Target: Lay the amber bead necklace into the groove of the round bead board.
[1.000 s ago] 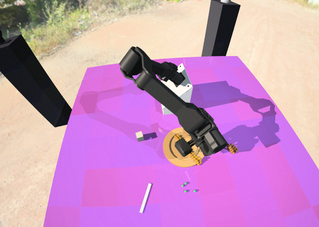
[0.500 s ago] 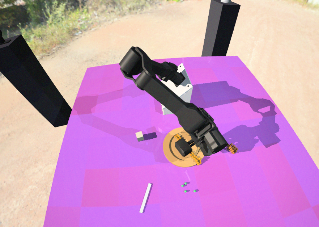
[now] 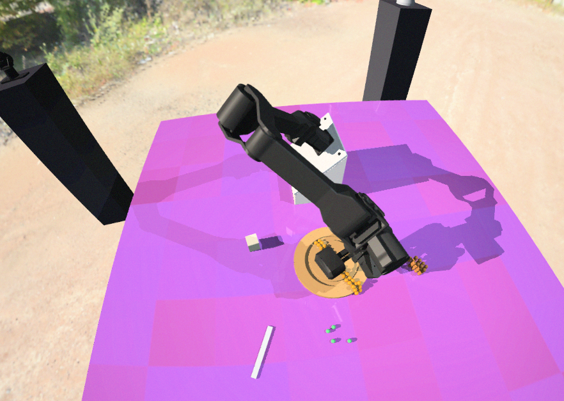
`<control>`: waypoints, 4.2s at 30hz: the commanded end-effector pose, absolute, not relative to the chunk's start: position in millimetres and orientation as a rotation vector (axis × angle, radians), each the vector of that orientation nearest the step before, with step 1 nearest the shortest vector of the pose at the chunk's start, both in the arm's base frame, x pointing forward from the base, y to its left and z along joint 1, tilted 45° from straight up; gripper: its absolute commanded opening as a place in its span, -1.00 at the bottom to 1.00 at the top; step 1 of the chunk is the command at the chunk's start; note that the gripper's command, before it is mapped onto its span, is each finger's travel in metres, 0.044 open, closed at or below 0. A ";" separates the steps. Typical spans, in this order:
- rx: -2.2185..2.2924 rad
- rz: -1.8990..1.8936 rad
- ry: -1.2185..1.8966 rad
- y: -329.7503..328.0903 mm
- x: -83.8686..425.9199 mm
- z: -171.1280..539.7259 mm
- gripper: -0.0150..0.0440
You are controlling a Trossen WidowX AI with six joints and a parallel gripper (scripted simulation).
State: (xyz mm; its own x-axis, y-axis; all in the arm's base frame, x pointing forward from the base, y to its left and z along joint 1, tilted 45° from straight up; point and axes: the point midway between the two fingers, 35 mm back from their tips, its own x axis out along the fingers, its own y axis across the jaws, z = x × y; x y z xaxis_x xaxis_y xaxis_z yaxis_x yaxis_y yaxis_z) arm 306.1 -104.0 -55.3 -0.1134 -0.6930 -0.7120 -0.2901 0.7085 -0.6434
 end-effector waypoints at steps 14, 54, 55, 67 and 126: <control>-0.789 -0.411 1.702 -103.8 305.6 -55.6 1.00; 0.713 -1.645 0.555 -98.7 364.3 -59.6 0.19; 0.713 -1.645 0.555 -99.8 364.1 -60.8 0.19; 0.717 -1.638 0.549 -103.0 366.1 -63.3 0.19; 0.721 -1.643 0.553 -116.2 362.6 -77.5 -0.49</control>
